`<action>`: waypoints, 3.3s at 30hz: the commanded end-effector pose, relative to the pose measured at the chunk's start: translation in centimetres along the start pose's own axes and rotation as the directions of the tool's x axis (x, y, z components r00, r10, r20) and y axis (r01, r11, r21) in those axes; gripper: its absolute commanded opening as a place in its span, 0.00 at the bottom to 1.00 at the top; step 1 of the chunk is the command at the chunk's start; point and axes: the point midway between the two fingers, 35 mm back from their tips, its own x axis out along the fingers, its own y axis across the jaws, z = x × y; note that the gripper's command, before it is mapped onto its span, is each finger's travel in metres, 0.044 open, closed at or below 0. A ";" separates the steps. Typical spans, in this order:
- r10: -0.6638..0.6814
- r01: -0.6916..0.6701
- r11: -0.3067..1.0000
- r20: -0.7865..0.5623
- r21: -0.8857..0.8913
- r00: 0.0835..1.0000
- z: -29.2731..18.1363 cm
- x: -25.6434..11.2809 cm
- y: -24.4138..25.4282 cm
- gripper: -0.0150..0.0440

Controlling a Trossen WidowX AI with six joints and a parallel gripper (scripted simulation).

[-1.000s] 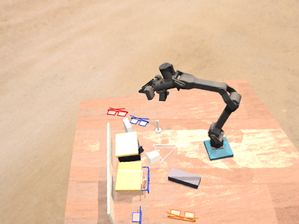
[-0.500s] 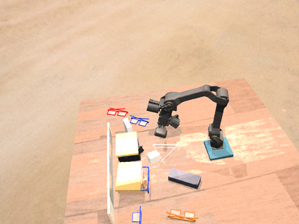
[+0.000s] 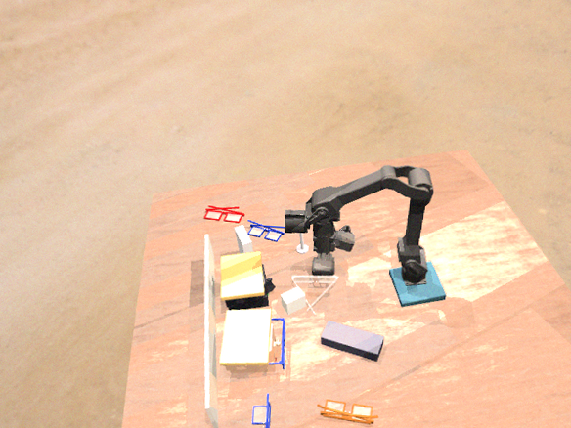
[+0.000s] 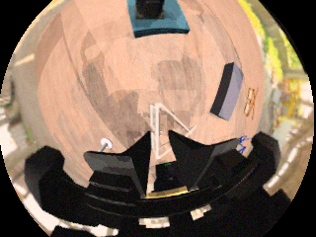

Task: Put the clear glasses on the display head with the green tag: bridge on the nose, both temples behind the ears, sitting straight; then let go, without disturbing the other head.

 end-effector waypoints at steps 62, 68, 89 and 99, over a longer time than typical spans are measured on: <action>-0.004 0.004 1.000 0.007 -0.003 1.000 0.5 6.0 0.1 0.31; -0.004 0.004 1.000 0.007 -0.003 1.000 0.5 6.0 0.1 0.25; 0.005 -0.005 1.000 0.006 0.003 1.000 0.0 -2.3 0.1 0.25; 0.003 -0.004 0.999 0.006 0.042 1.000 0.2 -4.1 0.4 0.25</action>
